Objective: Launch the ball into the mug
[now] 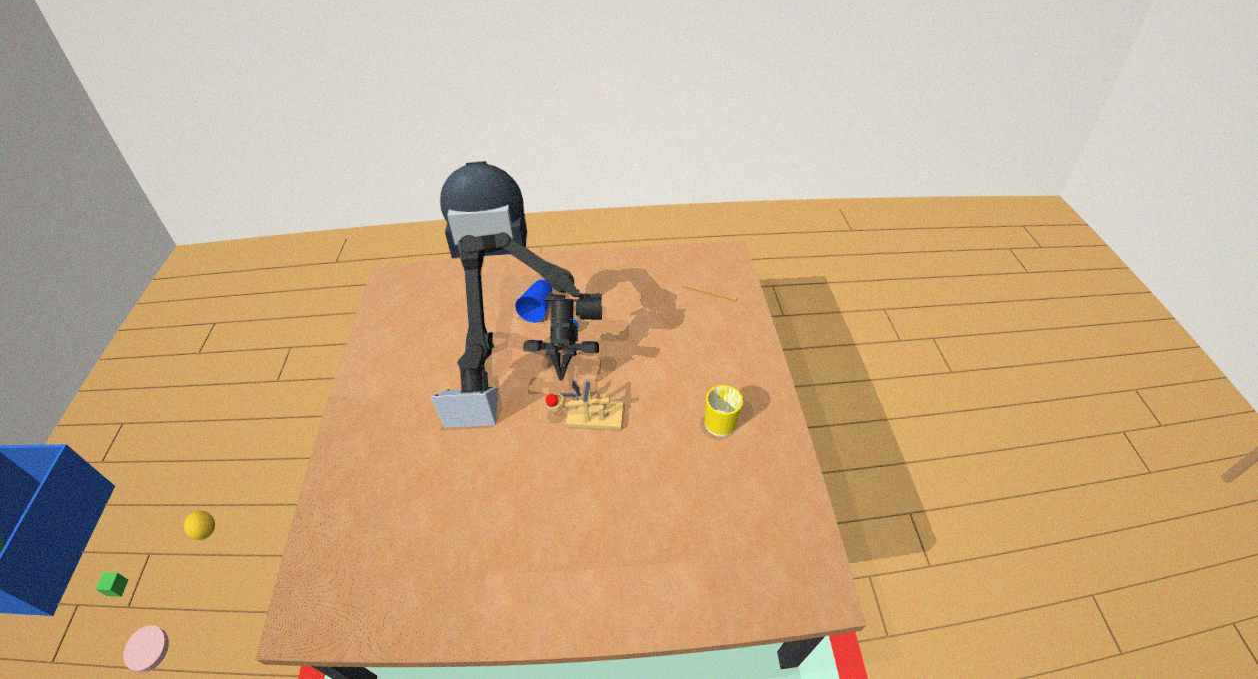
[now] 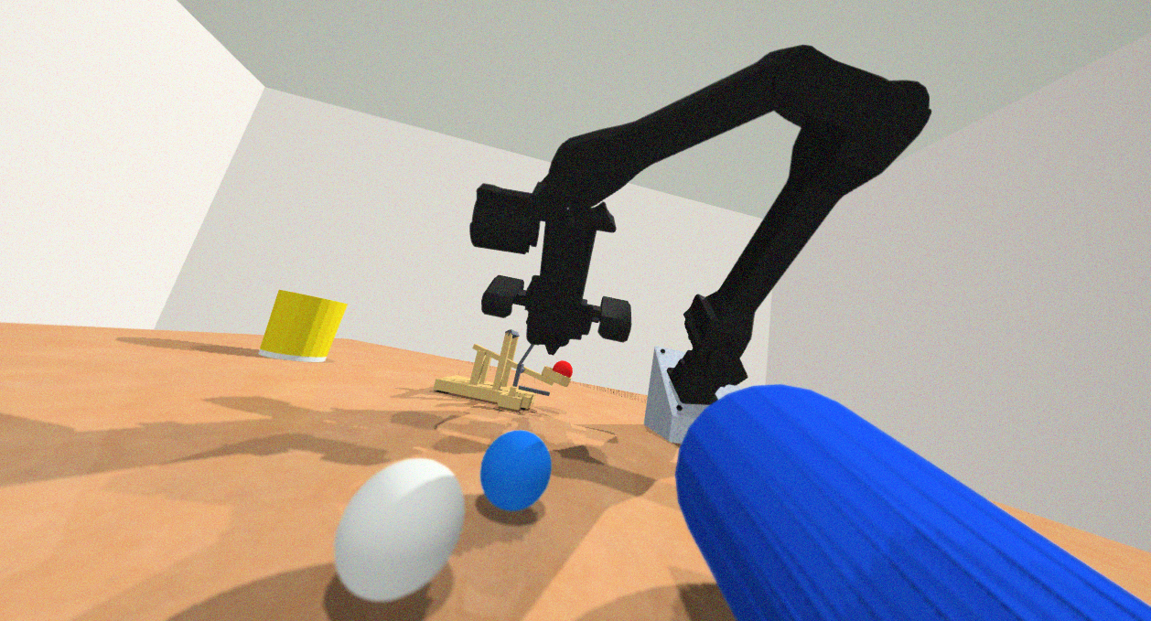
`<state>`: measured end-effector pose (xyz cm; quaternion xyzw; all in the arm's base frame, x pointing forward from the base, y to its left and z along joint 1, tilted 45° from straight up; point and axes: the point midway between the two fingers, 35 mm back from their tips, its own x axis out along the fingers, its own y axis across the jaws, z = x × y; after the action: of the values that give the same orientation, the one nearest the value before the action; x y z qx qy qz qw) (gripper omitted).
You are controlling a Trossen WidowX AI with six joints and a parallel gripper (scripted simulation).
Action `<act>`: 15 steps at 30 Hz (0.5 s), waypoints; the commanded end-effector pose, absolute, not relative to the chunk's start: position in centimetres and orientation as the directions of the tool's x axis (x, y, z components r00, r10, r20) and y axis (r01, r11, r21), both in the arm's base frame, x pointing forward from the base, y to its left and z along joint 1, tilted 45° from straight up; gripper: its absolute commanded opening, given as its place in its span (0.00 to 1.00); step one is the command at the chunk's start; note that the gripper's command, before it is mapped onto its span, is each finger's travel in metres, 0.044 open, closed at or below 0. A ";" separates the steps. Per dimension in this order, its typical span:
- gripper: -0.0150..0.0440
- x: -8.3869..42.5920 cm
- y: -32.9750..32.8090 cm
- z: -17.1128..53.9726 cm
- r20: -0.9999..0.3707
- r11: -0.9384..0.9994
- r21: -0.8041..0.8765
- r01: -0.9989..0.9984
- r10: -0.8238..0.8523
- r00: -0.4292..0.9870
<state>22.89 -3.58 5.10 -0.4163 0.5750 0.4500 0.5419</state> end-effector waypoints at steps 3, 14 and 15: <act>0.25 22.8 -2.8 4.1 -0.997 0.254 0.082 -0.964 0.017 -0.081; 0.25 22.8 -1.5 2.8 -0.997 0.254 0.083 -0.964 0.018 -0.081; 0.25 22.9 -1.4 2.7 -0.997 0.254 0.083 -0.964 0.018 -0.081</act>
<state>23.13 -1.82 3.37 -0.4158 0.5743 0.4506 0.5425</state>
